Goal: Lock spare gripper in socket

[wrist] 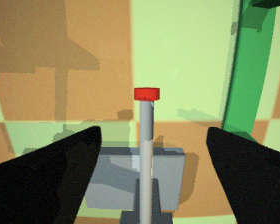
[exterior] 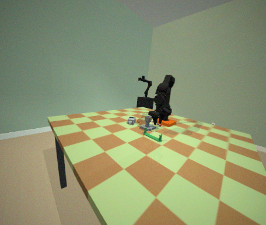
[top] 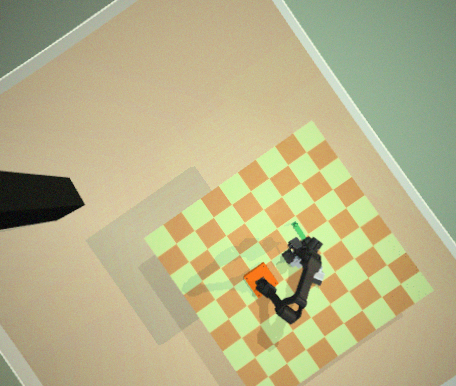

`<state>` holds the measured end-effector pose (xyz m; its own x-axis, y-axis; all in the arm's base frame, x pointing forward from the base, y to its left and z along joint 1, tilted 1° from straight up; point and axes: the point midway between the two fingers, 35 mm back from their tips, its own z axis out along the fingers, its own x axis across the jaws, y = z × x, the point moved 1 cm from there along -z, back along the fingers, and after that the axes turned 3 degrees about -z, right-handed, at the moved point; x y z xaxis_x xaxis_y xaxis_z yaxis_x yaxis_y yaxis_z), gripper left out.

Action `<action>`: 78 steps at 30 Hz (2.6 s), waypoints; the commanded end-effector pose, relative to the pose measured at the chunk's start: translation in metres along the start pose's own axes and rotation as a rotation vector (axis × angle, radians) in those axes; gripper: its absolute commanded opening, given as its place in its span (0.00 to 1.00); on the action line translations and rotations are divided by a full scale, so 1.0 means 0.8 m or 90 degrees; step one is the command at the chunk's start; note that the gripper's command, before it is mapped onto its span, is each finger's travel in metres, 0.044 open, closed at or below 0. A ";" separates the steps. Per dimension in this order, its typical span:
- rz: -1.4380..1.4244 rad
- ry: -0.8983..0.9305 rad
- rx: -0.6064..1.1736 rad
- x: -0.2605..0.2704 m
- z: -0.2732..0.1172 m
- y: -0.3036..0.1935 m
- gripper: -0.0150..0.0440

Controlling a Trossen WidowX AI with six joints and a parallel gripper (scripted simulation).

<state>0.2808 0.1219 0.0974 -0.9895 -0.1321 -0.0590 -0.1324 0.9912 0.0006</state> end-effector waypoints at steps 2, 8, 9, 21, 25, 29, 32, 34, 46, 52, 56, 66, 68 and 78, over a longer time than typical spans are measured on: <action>0.001 0.006 -0.001 0.003 0.013 0.001 0.76; 0.001 0.006 -0.001 0.004 0.025 0.001 0.76; 0.001 0.006 -0.001 0.004 0.027 0.001 0.76; 0.001 0.006 -0.001 0.005 0.036 0.001 0.76; 0.001 0.006 -0.001 0.005 0.036 0.001 0.58; 0.001 0.006 -0.001 0.005 0.036 0.001 0.41; 0.001 0.006 -0.001 0.005 0.036 0.001 0.27; 0.001 0.006 -0.001 0.005 0.036 0.001 0.25; -0.001 0.004 -0.030 0.005 0.032 0.002 0.25; -0.002 0.000 -0.079 0.005 0.025 0.007 0.25; -0.002 -0.001 -0.088 0.005 0.023 0.011 0.25; -0.002 -0.001 -0.091 0.003 0.019 0.019 0.25; -0.002 -0.001 -0.091 0.003 0.018 0.021 0.25; -0.002 0.002 -0.090 0.002 0.017 0.030 0.25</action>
<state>0.2758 0.1420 0.0816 -0.9888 -0.1388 -0.0547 -0.1452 0.9798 0.1376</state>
